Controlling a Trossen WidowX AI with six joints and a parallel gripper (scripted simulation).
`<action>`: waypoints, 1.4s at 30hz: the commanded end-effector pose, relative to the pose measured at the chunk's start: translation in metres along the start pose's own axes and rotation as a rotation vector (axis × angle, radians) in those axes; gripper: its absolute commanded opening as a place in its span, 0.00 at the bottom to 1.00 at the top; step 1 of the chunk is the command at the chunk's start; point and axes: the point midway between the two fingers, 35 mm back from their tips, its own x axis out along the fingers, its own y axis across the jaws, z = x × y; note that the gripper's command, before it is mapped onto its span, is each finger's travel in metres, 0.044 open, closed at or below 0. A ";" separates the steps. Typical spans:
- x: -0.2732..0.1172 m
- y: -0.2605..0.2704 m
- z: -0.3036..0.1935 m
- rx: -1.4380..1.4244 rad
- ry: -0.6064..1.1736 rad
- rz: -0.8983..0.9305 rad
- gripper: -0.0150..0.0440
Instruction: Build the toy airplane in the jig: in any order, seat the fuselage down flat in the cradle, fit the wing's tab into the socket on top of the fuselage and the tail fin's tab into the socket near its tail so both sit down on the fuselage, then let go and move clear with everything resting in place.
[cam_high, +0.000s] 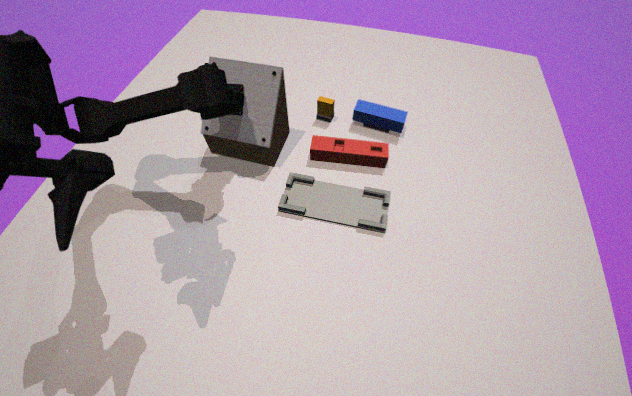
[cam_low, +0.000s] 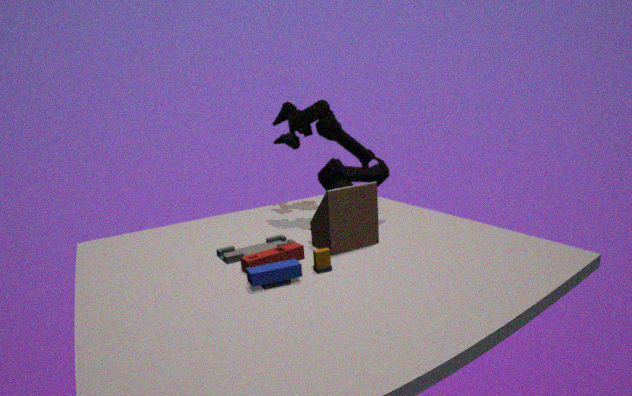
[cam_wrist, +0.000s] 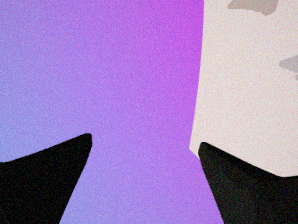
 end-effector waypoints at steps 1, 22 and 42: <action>0.000 0.000 0.000 0.000 0.000 0.000 0.98; 0.004 -0.106 -0.251 -1.059 0.601 -0.102 1.00; -0.089 -0.373 -0.301 -2.216 1.309 -0.588 1.00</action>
